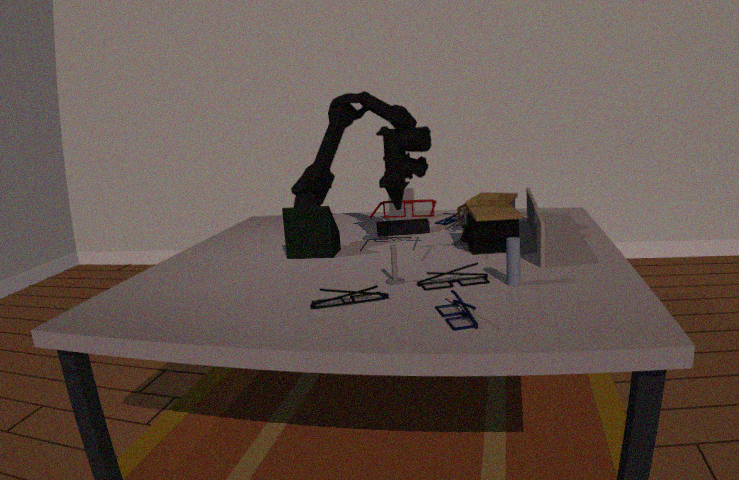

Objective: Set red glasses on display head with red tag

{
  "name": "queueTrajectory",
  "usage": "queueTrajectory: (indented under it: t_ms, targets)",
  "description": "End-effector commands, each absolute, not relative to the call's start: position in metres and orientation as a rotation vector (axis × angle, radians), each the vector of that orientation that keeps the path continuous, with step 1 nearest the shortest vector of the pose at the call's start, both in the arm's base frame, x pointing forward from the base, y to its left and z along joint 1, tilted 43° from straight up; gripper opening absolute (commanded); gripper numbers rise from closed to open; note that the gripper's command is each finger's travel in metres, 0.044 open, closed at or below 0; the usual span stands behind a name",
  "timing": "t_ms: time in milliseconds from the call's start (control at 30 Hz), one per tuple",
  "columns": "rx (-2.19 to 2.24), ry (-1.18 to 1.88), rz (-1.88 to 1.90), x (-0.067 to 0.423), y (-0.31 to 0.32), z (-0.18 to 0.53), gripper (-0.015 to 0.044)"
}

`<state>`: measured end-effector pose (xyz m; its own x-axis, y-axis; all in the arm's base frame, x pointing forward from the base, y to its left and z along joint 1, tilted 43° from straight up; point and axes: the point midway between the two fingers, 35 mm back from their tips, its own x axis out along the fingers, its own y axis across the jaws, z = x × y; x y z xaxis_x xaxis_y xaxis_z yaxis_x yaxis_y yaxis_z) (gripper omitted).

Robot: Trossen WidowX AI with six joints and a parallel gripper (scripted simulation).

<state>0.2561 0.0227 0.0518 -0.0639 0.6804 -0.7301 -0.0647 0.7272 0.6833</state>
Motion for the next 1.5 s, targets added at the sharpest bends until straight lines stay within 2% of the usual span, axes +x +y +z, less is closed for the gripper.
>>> queueTrajectory:
  t_ms: [0,1467]
  targets:
    - [0.467,1.494,0.710,0.257,0.020,0.049,0.0000]
    - [-0.590,0.714,1.508,0.271,-0.029,0.015,0.0000]
